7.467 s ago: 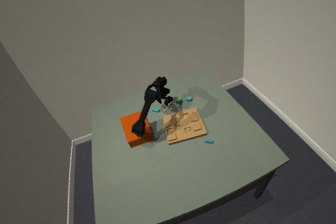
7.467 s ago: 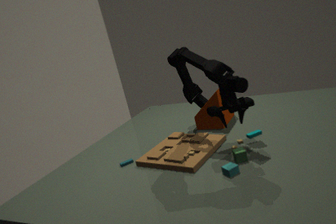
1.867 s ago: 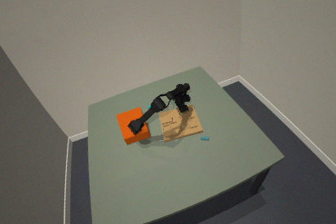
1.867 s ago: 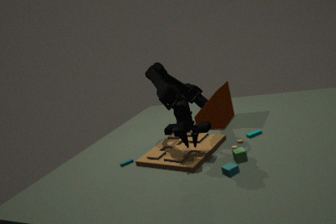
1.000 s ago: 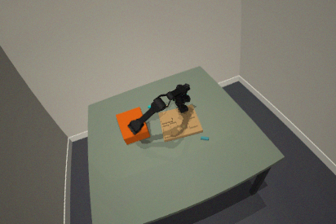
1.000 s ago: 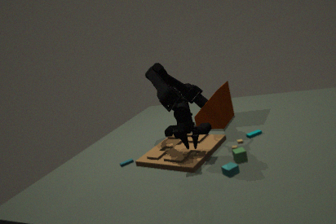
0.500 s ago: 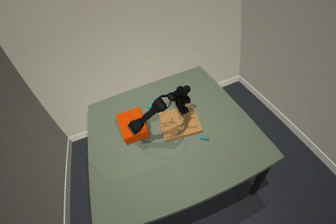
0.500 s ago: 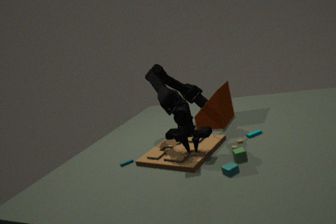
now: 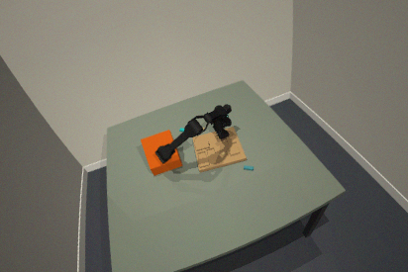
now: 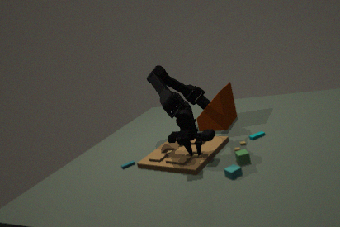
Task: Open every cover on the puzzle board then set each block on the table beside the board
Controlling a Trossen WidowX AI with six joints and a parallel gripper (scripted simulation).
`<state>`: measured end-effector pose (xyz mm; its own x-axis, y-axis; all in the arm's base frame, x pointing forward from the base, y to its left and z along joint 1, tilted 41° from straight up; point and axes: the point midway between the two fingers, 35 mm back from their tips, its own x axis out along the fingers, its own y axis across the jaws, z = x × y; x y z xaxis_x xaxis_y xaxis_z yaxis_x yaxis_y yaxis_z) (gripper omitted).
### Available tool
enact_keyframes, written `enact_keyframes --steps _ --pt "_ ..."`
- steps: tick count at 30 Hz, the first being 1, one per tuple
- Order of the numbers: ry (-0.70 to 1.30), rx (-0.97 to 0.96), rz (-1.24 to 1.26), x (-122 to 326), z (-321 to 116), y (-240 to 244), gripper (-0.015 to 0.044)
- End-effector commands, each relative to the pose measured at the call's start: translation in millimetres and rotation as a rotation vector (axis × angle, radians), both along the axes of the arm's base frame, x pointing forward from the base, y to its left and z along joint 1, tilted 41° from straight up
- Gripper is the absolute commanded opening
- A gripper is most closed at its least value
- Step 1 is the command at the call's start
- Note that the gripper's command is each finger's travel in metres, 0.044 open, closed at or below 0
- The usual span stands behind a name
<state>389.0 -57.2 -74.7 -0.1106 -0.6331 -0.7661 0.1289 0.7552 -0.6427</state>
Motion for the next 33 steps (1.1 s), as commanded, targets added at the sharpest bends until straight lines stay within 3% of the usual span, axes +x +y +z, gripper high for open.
enact_keyframes --steps 1,7,17,33 --pt "0.007 -0.005 0.006 -1.7 -2.8 -2.8 0.0144" --pt "0.007 -0.005 0.006 -2.1 -5.3 -4.9 0.0144" --pt "0.000 0.000 -0.001 -0.7 -4.1 -3.7 0.0080" --pt "0.002 -0.001 0.002 1.4 8.0 6.6 0.0080"
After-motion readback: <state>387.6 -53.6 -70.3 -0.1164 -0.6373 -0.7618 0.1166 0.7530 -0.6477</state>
